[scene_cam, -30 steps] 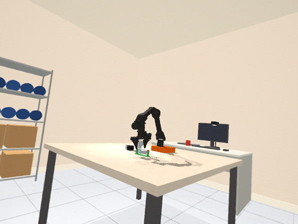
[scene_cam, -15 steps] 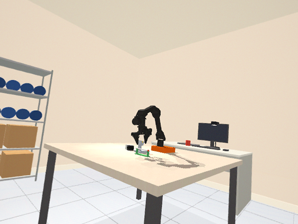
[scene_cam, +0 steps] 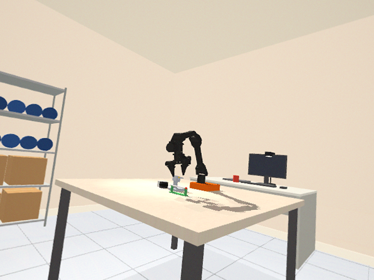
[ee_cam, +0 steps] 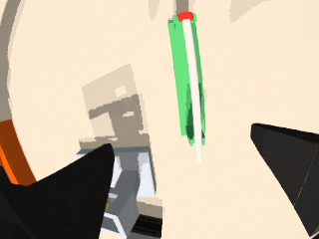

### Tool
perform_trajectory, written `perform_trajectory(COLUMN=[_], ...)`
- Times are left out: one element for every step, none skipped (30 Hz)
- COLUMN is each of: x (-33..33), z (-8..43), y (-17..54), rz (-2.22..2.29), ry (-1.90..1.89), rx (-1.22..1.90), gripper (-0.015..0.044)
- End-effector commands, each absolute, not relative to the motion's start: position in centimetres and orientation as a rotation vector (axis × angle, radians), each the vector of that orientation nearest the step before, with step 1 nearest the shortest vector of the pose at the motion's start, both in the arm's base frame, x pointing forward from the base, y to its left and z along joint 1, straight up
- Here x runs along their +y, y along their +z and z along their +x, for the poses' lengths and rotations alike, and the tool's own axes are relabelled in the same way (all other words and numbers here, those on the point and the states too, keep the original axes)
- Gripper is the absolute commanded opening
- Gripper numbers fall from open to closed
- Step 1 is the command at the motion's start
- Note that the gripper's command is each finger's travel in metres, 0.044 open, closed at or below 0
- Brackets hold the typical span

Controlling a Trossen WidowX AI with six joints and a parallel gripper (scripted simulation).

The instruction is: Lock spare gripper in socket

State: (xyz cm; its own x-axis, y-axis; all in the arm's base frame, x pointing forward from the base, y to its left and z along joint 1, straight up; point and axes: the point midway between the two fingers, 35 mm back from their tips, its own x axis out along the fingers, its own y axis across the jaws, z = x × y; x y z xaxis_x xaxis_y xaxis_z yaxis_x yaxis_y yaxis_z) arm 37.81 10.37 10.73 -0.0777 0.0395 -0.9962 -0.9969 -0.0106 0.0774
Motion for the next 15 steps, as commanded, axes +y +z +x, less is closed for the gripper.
perform_trajectory(x=[10.4,10.4,10.4,10.4,10.4,10.4,10.3,10.3,10.3,10.2,9.8,9.1,8.2,7.4,6.5], z=[38.0,38.0,38.0,37.9,37.9,37.8,37.7,37.7,37.7,37.8,37.8,37.8,37.8,37.7,37.7], y=[12.3,12.9,13.6,14.2,14.9,15.5,16.1,16.4,16.5,15.5,15.5,15.4,15.2,15.1,15.0], rz=[-1.152,-1.153,-1.153,-1.154,-1.154,-1.154,-1.155,-1.155,-1.155,-1.145,-1.112,-1.055,-0.986,-0.916,-0.846], ry=[1.283,1.282,1.28,1.279,1.278,1.276,1.275,1.275,1.274,1.262,1.214,1.133,1.034,0.933,0.831], rx=[1.22,1.218,1.216,1.215,1.213,1.211,1.21,1.209,1.209,1.222,1.254,1.306,1.363,1.413,1.459], gripper=[0.044,0.044,0.044,0.044,0.044,0.044,0.044,0.044,0.044,0.044,0.044,0.044,0.044,0.044,0.044])
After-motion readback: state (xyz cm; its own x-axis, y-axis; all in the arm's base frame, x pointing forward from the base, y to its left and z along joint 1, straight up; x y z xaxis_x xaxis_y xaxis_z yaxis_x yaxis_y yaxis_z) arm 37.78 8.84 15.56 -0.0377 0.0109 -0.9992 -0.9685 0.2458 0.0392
